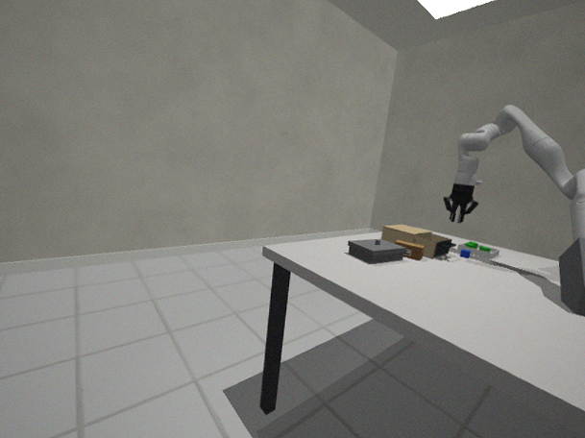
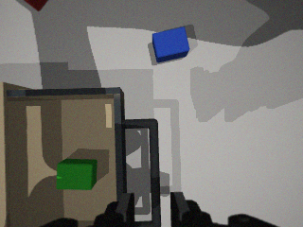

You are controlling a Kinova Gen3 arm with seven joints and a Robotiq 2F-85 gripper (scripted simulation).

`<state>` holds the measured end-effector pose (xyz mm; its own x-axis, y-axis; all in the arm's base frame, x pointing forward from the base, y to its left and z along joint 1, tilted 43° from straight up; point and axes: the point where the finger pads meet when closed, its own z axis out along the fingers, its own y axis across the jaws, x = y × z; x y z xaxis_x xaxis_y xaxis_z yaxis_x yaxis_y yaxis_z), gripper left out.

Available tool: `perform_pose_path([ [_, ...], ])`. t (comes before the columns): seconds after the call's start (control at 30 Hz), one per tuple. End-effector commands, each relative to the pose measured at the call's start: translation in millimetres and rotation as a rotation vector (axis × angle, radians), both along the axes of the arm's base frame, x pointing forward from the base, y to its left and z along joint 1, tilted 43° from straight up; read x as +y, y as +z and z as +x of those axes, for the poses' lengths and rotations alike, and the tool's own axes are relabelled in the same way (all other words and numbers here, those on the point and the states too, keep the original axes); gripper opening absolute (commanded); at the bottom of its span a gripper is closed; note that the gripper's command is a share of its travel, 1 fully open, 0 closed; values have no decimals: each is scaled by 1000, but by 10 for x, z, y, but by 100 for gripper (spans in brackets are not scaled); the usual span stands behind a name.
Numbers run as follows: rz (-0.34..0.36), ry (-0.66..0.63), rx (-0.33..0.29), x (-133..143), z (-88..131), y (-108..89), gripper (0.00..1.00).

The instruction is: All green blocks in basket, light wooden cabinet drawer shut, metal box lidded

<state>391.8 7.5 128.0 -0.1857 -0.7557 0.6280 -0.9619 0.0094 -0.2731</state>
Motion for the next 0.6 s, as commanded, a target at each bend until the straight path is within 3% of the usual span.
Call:
perform_pose_path([
  [0.0, 4, 4, 1, 59, -12, 40, 30],
  [0.57, 2, 9, 6, 68, -10, 50, 30],
])
